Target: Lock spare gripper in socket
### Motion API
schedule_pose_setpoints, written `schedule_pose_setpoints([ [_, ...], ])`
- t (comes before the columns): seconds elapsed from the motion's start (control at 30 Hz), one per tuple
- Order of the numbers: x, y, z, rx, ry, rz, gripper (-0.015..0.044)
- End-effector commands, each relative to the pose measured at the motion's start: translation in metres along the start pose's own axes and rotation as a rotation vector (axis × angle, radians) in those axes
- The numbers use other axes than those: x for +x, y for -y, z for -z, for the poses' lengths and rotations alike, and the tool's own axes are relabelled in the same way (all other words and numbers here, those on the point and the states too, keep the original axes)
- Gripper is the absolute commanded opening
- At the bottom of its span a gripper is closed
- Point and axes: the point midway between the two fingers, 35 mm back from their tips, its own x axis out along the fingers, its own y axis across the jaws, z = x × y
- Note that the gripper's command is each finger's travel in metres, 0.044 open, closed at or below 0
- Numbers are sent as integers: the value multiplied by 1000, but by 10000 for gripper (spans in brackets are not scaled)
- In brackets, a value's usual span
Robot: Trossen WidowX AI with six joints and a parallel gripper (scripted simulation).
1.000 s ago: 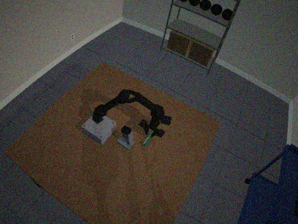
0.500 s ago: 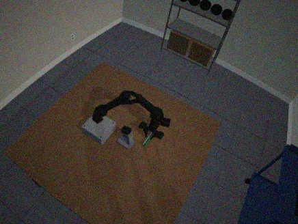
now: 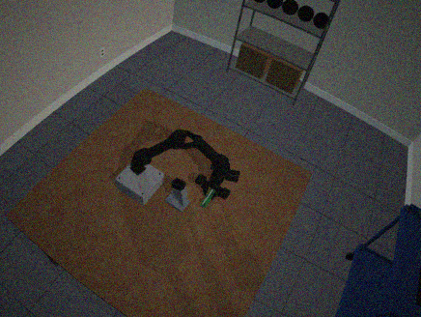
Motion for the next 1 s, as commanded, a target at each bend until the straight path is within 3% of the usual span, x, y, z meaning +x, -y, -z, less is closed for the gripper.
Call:
schedule_pose_setpoints([
  [0.0, 3, 0, -1, -6, 2, -3, 180],
  [0.07, 3, 0, -1, -6, 2, -3, 180],
  [0.3, 3, 0, -1, -6, 2, -3, 0],
  [0.7, 1, 0, -1, -6, 2, -2, 0],
  [0.97, -28, 1, 6, -6, 2, -2, 0],
])
